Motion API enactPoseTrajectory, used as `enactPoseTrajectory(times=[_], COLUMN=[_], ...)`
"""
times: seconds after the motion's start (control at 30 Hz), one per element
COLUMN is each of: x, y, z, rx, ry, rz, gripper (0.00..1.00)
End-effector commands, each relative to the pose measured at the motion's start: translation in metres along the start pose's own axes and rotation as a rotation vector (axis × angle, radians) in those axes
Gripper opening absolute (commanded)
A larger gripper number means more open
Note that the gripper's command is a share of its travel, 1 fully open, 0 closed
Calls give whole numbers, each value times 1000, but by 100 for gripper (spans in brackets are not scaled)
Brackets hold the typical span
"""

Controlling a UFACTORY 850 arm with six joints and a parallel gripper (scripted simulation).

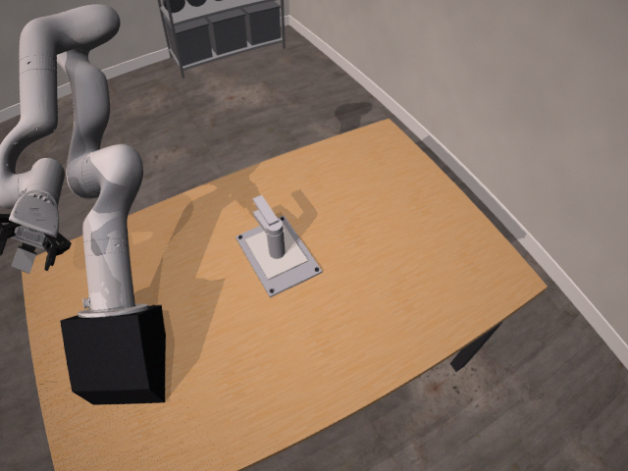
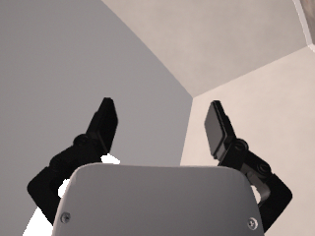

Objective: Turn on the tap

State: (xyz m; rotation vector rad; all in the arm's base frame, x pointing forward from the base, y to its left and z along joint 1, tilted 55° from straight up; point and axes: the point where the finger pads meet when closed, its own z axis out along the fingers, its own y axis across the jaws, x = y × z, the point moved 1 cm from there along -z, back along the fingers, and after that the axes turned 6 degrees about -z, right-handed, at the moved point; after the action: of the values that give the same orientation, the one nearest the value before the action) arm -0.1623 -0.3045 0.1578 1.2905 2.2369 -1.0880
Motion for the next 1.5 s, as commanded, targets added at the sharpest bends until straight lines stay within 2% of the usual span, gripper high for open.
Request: enactPoseTrajectory(times=[0.0,0.57,0.67,0.73,0.8,1.03,1.1,1.13,1.23,1.47], x=[0,0,-8,-23,-50,-105,-105,-127,-142,-192], y=[-1,-1,1,5,14,41,41,54,64,105], z=[0,0,3,8,16,26,26,28,28,23], rx=[1,1,-12,-39,-89,-202,-202,-252,-288,-421], ry=[-1,-1,-20,-58,-125,-262,-262,-318,-356,-486], rz=[-1,-1,-16,-47,-101,-212,-212,-257,-289,-400], gripper=[100,100,100,100,100,100,100,100,100,100])
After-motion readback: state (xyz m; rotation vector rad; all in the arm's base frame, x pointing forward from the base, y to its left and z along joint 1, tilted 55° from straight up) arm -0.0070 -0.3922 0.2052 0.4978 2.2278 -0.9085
